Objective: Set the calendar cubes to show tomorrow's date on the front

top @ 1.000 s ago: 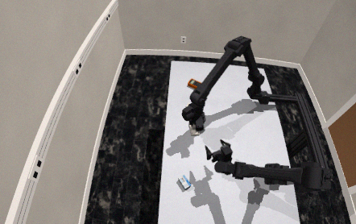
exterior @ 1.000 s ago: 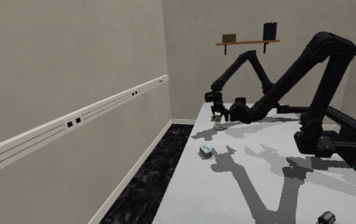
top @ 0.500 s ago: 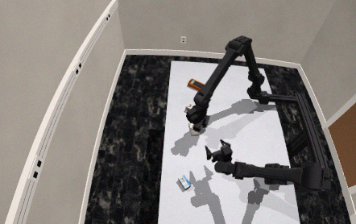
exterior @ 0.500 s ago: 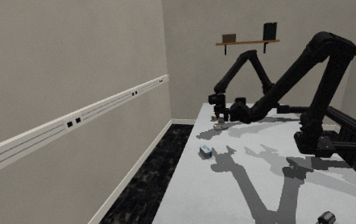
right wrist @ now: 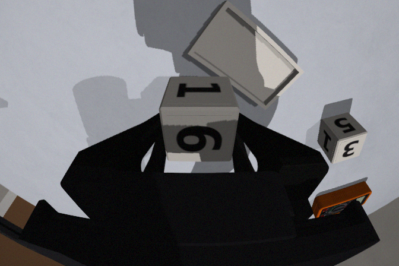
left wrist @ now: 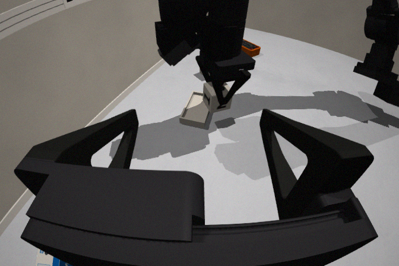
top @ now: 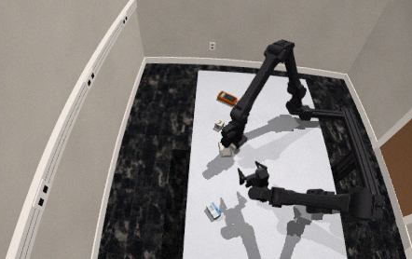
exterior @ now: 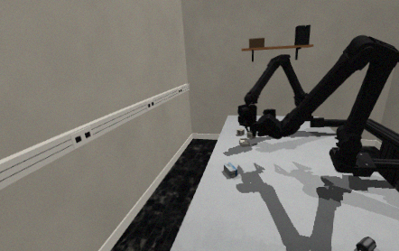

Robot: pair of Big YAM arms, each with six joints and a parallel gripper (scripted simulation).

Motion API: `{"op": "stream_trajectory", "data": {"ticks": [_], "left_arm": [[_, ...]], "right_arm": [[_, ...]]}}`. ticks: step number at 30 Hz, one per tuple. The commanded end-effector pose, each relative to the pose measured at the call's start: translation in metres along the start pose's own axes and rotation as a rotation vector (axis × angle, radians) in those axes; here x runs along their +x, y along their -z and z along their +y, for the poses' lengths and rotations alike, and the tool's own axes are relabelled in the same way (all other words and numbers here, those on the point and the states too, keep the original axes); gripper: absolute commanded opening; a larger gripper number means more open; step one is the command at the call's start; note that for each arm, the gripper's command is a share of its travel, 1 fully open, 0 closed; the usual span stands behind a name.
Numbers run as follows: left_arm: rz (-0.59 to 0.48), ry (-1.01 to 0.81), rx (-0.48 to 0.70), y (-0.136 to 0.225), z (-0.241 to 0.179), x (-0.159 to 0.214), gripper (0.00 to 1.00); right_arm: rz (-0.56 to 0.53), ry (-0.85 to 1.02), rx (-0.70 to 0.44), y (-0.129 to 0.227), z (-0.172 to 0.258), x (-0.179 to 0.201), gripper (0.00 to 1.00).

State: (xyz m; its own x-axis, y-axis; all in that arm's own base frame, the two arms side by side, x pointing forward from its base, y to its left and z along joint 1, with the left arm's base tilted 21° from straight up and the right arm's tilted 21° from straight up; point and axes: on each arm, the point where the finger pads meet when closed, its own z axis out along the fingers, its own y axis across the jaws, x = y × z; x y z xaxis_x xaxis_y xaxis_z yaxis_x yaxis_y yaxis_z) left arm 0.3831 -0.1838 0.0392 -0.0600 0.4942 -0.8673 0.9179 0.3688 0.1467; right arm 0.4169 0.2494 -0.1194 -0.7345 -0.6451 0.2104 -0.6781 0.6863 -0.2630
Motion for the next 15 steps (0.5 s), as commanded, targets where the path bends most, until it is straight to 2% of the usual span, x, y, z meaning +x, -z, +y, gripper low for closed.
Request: {"op": "stream_trajectory", "data": {"ticks": [1, 15], "left_arm": [[-0.036, -0.066, -0.004, -0.001, 0.014, -0.024, 1.0], [-0.038, -0.067, 0.0, -0.001, 0.013, -0.025, 1.0]], "right_arm": [[-0.037, -0.254, 0.014, 0.011, 0.011, -0.002, 0.41], [-0.046, -0.771, 0.0, 0.005, 0.027, 0.026, 0.41]]}}
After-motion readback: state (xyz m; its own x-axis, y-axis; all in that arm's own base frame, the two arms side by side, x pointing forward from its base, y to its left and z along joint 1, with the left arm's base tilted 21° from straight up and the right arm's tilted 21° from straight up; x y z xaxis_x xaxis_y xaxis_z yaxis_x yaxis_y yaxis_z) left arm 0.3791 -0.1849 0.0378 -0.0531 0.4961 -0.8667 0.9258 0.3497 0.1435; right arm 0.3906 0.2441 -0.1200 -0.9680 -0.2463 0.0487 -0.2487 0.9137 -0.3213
